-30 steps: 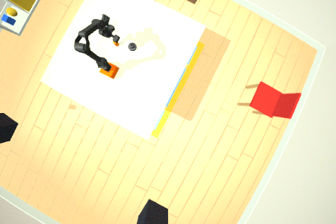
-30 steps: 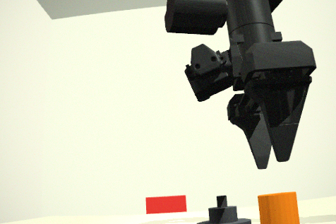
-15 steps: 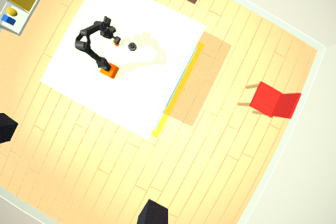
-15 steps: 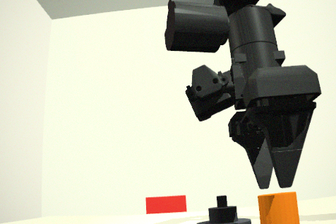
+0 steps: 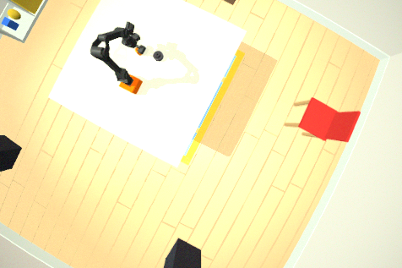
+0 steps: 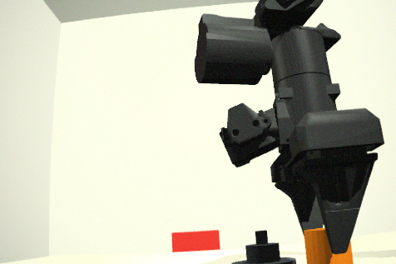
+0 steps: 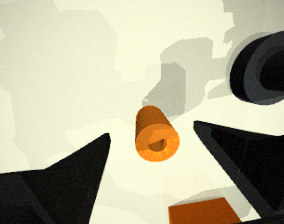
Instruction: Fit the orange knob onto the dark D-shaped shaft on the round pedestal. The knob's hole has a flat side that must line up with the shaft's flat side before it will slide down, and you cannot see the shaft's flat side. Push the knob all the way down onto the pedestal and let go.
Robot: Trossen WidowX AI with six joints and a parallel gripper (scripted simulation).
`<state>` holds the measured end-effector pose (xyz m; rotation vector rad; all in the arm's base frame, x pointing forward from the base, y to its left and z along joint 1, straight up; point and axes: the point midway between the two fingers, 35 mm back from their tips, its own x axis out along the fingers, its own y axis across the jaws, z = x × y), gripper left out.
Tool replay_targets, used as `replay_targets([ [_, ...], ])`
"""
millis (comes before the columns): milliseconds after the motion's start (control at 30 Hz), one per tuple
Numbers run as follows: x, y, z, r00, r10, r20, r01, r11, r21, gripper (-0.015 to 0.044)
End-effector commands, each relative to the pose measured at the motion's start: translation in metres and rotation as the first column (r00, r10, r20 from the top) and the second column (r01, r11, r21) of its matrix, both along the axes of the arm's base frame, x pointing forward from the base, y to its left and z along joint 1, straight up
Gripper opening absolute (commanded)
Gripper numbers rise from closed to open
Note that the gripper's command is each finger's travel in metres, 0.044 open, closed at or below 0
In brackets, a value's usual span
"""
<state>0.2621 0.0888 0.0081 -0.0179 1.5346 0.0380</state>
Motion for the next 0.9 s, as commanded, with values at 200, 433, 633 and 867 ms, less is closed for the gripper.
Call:
replay_targets([
  [200, -0.002, -0.002, -0.019, 1.000, -0.005, -0.006, 0.005, 1.000, -0.007, 0.0440],
  [433, -0.003, -0.002, -0.030, 1.000, -0.005, -0.007, 0.005, 1.000, -0.007, 0.0440],
  [633, -0.003, -0.002, -0.033, 1.000, -0.005, -0.007, 0.005, 1.000, -0.007, 0.0387],
  [867, -0.003, -0.002, -0.033, 1.000, -0.005, -0.007, 0.005, 1.000, -0.007, 0.0204],
])
